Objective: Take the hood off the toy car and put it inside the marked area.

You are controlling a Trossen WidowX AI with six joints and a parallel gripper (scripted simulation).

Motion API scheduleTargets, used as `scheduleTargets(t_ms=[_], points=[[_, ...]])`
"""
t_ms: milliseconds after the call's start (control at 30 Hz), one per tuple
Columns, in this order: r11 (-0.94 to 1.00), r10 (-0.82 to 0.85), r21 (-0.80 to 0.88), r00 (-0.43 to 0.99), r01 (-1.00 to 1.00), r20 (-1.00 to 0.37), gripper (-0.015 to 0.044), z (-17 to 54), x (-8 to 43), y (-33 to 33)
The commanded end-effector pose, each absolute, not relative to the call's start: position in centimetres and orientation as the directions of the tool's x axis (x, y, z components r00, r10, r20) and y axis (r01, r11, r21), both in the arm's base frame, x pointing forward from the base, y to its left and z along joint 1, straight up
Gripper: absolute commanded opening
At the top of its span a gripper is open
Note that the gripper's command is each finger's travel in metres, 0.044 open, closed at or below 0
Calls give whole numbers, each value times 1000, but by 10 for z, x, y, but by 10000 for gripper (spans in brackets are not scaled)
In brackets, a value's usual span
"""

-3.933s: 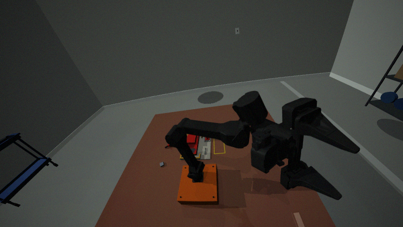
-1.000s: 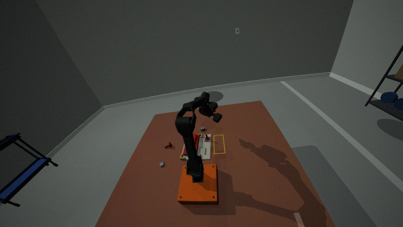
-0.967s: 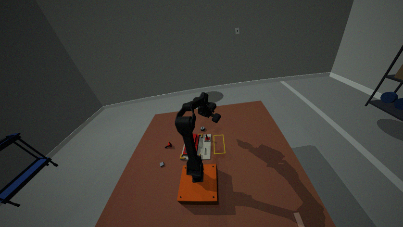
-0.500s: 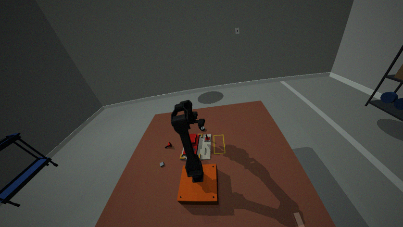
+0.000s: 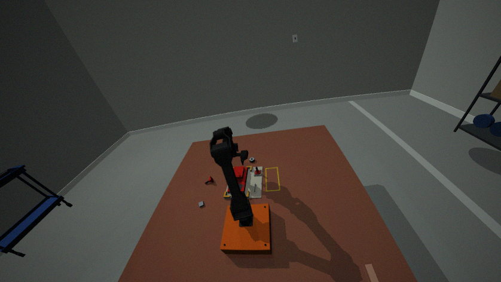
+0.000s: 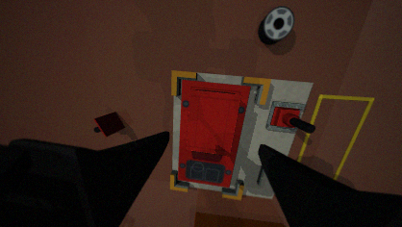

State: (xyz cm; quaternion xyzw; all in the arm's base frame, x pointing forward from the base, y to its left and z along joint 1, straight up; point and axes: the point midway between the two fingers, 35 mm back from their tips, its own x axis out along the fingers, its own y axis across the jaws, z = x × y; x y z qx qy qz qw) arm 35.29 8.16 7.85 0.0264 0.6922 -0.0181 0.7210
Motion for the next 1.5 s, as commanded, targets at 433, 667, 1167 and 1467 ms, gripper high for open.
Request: scheduleTargets(t_ms=[433, 667, 1167, 1467], points=[[998, 14, 16, 35, 55, -999, 440, 67, 353, 83], [998, 14, 16, 35, 55, -999, 440, 63, 353, 83], [998, 14, 16, 35, 55, -999, 440, 54, 353, 83], [998, 14, 16, 35, 55, -999, 440, 48, 353, 83]])
